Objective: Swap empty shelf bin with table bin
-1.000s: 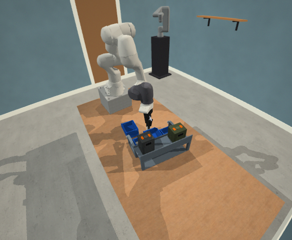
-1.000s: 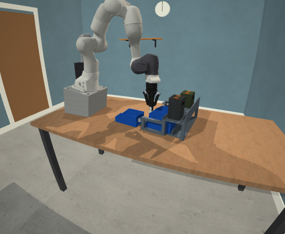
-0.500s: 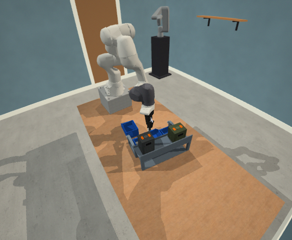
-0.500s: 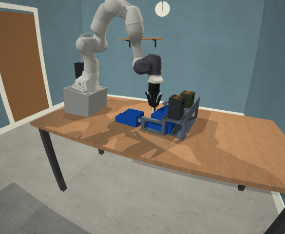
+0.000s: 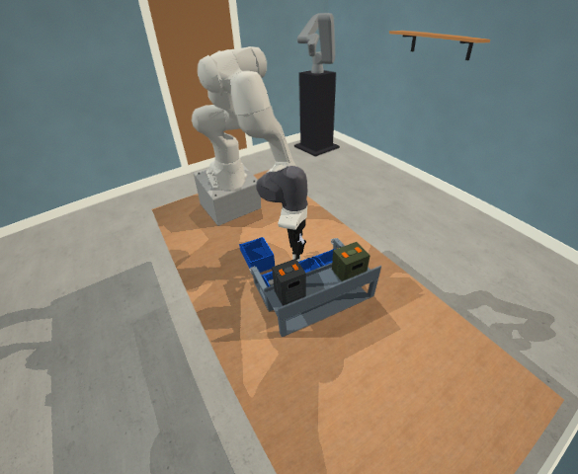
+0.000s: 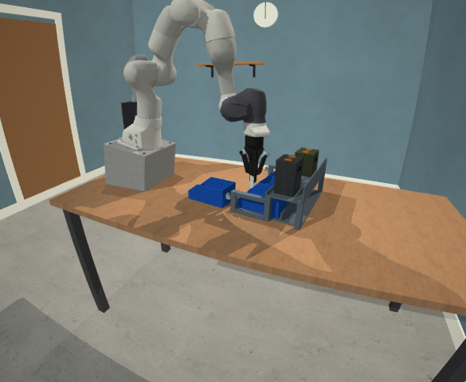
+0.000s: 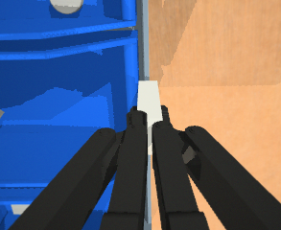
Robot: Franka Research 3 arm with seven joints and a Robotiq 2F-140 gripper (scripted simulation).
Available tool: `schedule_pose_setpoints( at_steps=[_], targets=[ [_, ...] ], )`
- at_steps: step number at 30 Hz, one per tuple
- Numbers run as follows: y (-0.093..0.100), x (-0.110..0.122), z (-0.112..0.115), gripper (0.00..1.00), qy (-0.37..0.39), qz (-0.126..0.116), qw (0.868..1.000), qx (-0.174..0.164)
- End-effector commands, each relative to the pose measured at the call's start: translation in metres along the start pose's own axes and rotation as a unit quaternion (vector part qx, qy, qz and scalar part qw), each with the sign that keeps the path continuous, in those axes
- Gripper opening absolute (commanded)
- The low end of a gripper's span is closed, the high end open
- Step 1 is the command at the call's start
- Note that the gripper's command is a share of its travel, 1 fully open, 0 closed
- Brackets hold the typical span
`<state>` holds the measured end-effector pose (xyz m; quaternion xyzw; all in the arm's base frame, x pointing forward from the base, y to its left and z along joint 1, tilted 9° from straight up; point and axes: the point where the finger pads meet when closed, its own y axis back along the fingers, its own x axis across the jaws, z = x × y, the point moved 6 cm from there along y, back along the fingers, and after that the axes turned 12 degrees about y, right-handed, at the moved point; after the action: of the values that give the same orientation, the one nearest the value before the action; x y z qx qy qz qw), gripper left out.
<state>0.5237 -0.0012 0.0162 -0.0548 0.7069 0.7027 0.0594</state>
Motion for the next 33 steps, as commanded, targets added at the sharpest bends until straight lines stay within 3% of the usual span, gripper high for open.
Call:
schedule_pose_setpoints(
  at_steps=[1, 33],
  targets=[
    [0.0001, -0.0021, -0.0014, 0.0, 0.002, 0.001, 1.0, 0.0],
    [0.0047, 0.0015, -0.0007, 0.0, 0.002, 0.001, 1.0, 0.0]
  ],
)
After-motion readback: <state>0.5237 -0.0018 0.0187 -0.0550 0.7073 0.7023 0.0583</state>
